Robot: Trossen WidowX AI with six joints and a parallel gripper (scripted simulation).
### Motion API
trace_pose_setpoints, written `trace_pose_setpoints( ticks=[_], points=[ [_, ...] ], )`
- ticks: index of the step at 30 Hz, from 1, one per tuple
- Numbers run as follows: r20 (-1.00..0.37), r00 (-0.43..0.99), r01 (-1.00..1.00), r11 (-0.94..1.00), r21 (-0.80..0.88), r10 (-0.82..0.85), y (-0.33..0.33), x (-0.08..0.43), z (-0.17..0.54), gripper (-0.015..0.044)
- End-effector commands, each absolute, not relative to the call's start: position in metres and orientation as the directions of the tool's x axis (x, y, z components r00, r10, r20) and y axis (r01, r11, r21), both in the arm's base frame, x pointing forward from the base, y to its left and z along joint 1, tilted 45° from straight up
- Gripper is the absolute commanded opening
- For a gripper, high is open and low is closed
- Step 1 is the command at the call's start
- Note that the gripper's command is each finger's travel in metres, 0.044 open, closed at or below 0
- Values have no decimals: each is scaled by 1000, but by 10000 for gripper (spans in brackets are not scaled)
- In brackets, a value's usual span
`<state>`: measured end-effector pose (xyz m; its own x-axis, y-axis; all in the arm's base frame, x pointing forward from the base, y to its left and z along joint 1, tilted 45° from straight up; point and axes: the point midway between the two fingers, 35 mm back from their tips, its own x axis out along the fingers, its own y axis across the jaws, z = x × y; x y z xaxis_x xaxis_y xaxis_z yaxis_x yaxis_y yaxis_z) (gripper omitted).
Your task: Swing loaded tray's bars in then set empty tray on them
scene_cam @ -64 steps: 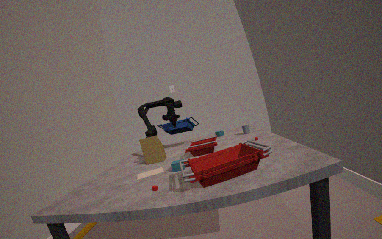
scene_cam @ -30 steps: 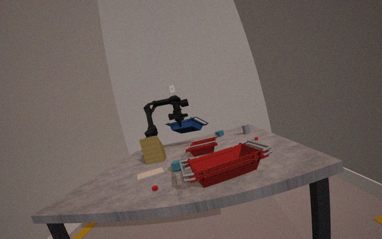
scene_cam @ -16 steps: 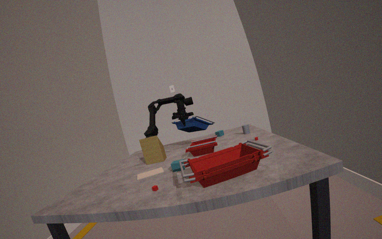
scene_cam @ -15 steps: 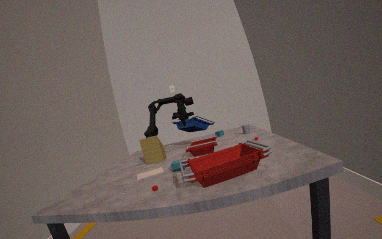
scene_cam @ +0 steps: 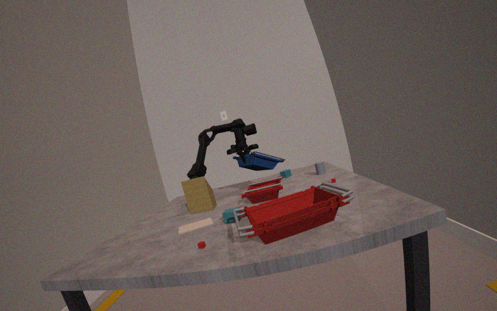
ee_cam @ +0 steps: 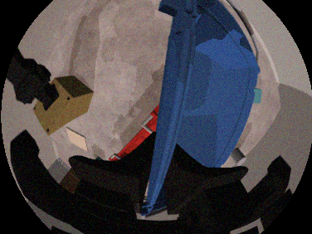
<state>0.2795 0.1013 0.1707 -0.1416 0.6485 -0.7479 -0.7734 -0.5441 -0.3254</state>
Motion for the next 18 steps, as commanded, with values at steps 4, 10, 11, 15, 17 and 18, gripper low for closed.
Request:
trace_pose_setpoints(
  ticks=[4, 10, 11, 15, 17, 18],
  points=[
    [-749, -115, -842, -464, -275, 653, 80, 299, 157, 0],
    [-745, -118, -891, -400, -212, 656, 63, 311, 140, 0],
    [-745, -118, -899, -389, -201, 657, 60, 312, 137, 0],
    [-741, -119, -925, -345, -158, 660, 48, 318, 125, 0],
    [-739, -120, -937, -322, -136, 663, 43, 321, 119, 0],
    [-738, -120, -942, -310, -125, 664, 40, 323, 116, 0]
  ],
)
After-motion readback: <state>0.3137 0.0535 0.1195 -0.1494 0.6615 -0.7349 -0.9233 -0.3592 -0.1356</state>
